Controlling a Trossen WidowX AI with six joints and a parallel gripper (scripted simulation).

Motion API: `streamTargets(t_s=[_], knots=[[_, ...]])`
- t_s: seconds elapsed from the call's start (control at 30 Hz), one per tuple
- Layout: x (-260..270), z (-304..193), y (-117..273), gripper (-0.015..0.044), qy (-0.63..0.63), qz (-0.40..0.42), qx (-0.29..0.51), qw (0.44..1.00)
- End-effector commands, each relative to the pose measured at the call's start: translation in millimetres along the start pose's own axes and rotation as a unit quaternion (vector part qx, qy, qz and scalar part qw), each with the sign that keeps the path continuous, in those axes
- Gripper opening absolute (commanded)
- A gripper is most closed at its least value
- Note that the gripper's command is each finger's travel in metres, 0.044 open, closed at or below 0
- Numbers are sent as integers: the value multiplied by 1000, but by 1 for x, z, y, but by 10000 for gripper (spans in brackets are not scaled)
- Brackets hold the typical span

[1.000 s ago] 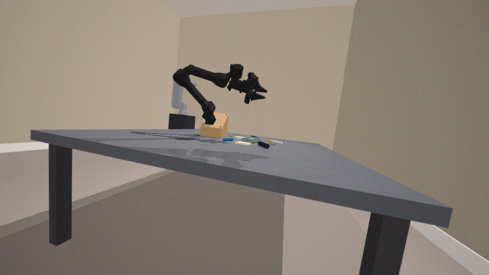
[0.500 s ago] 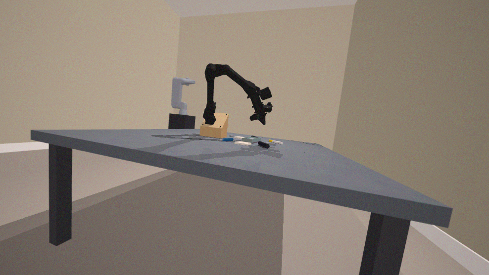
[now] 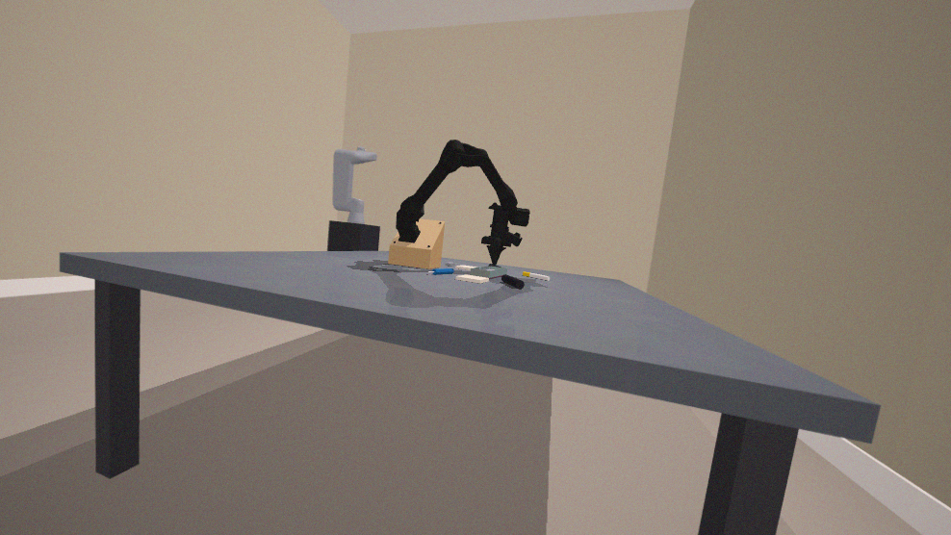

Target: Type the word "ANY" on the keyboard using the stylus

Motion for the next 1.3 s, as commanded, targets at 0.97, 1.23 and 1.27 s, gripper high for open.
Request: streamTargets(t_s=[0.97,1.23,1.27], knots=[[-85,29,5,0,-8,1,-9,1000],[-125,37,5,0,-8,-1,-10,1000],[-125,37,5,0,-8,-1,-10,1000]])
Point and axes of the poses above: the point midway between the two fingers, 35 mm back from their tips, its own y axis back along the fingers, its own x axis across the jaws, z = x × y, the point moved 6 cm from there along y, back along the fingers, and after that the axes turned 15 degrees about -y, right-handed, at the moved point
